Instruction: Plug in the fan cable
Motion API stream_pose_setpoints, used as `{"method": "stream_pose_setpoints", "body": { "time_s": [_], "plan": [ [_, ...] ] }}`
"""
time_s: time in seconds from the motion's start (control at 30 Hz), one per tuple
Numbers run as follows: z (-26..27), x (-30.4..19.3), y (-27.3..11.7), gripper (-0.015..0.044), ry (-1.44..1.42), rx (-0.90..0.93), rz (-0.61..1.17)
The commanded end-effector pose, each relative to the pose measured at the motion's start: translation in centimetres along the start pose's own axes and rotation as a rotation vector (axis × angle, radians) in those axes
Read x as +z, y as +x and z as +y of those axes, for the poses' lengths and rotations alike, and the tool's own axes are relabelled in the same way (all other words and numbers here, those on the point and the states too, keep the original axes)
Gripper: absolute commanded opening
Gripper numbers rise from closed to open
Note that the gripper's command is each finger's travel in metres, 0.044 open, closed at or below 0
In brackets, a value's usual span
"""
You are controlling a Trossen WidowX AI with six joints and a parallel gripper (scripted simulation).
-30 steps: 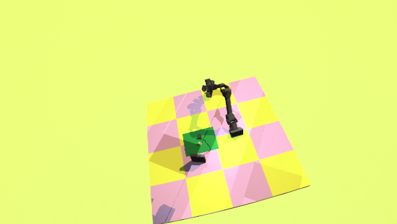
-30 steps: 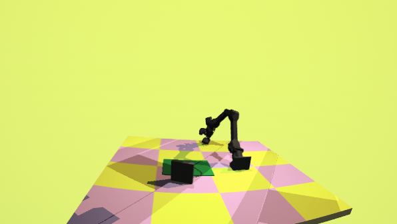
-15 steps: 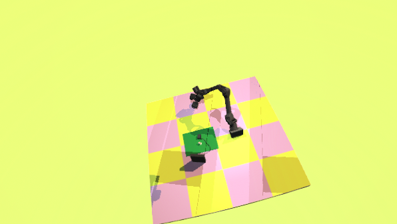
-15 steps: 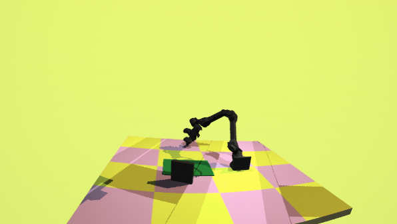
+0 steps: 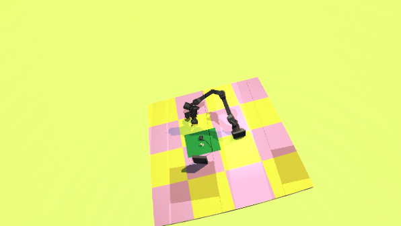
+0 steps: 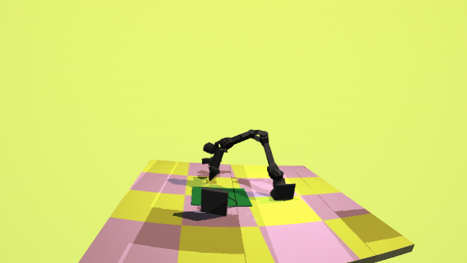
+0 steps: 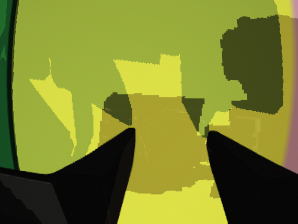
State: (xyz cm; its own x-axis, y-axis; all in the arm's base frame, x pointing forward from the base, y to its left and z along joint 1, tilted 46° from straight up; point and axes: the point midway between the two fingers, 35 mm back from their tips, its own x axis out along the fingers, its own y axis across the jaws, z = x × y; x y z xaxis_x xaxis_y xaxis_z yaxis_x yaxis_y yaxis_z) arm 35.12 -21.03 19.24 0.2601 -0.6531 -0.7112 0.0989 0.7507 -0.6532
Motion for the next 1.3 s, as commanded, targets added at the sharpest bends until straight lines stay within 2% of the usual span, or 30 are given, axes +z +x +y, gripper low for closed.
{"method": "stream_pose_setpoints", "body": {
  "time_s": [0.0, 0.23, 0.47, 0.63, 0.83, 1.27],
  "plan": [
    [5.9, 0.3, -0.1, 0.021, -0.209, 0.064, 0.101],
    [16.2, -1.3, -2.1, 0.021, -0.727, 0.097, 0.314],
    [23.6, -3.7, -6.2, 0.021, -1.309, -0.038, 0.499],
    [23.7, -3.7, -6.3, 0.021, -1.323, -0.043, 0.503],
    [23.4, -4.6, -3.3, 0.021, -1.323, -0.045, 0.503],
    [23.3, -5.0, -1.8, 0.021, -1.323, -0.045, 0.503]
  ]
}}
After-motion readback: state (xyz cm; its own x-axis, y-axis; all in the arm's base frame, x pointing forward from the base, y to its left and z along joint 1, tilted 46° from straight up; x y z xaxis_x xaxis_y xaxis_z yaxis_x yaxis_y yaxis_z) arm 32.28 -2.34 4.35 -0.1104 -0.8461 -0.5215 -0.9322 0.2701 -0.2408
